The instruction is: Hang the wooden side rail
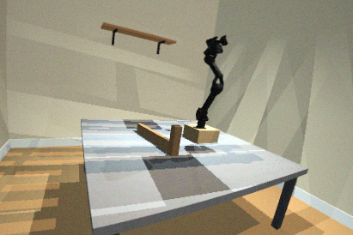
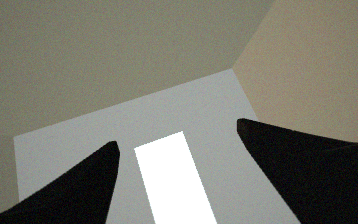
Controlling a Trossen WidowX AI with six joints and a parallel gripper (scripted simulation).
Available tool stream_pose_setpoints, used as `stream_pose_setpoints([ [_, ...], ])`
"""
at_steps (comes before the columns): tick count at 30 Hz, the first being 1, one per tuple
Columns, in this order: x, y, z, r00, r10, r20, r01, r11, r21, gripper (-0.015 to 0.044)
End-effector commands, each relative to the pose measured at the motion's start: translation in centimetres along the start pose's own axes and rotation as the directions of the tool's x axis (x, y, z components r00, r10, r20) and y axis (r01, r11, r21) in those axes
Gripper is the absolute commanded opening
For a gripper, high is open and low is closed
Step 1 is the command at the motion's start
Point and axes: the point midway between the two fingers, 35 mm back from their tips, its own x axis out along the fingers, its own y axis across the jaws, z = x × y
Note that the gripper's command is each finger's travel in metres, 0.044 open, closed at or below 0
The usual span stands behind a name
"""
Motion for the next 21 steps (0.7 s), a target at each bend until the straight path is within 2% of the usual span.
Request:
stream_pose_setpoints([
  [1,0.0,-0.2,0.0,1.0,-0.005,-0.002,0.005,1.0,0.002,0.0426],
  [4,-0.7,-3.0,-0.2,0.996,-0.075,-0.038,0.076,0.997,0.027,0.044],
  [11,-4.3,-11.9,-0.8,0.929,-0.361,-0.085,0.371,0.915,0.161,0.044],
  [16,-8.5,-17.3,-2.2,0.827,-0.542,-0.148,0.561,0.791,0.243,0.044],
  [21,-14.1,-21.5,-4.2,0.686,-0.691,-0.227,0.724,0.62,0.303,0.044],
])
